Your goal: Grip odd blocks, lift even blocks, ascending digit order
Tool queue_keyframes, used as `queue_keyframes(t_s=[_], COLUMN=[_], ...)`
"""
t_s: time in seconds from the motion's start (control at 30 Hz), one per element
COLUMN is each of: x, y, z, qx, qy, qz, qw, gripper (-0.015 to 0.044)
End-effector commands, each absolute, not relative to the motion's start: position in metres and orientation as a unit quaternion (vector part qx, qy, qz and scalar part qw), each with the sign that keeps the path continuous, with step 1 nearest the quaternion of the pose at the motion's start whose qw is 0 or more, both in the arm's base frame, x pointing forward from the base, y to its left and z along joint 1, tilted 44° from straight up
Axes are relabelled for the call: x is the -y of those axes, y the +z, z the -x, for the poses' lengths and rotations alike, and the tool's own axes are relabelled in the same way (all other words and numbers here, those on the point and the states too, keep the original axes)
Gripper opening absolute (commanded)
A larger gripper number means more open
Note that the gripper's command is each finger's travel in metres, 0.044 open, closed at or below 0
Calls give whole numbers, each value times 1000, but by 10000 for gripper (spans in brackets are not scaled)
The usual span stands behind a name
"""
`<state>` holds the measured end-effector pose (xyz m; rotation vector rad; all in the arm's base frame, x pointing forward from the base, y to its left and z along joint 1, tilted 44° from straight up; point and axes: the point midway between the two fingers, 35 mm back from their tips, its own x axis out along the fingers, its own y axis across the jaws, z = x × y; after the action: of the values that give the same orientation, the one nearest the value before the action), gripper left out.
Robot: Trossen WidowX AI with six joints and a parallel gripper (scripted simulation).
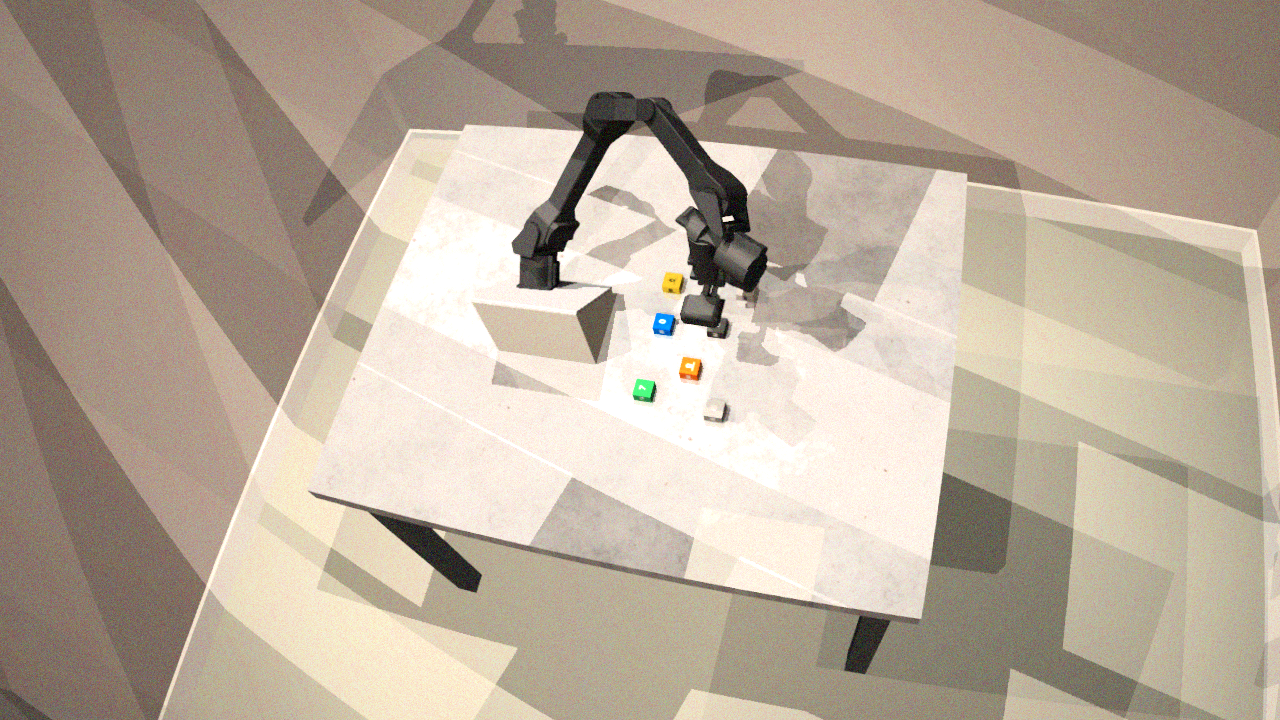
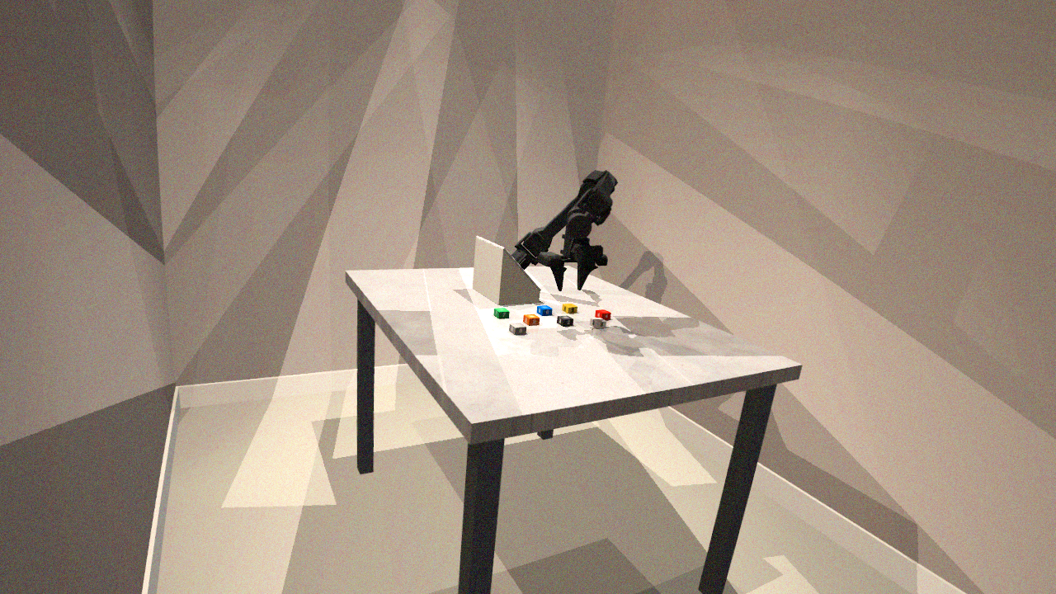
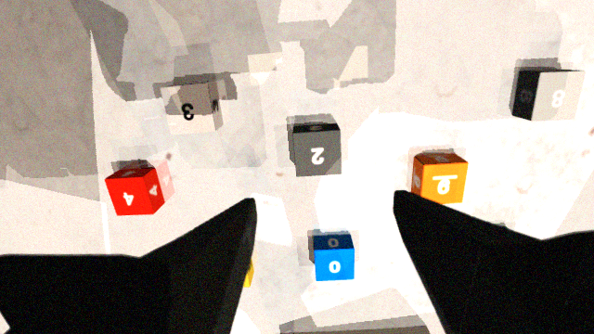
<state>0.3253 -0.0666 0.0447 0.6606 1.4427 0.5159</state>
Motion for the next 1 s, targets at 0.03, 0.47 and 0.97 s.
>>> queue_keyframes(t_s=[0.03, 0.47, 0.97], x=[86, 41, -24], y=[66, 111, 62], z=[-321, -348, -358], qx=[-639, -638, -637], qy=[227, 228, 230], qz=[-290, -289, -292], qw=[675, 676, 675], gripper=[137, 120, 330])
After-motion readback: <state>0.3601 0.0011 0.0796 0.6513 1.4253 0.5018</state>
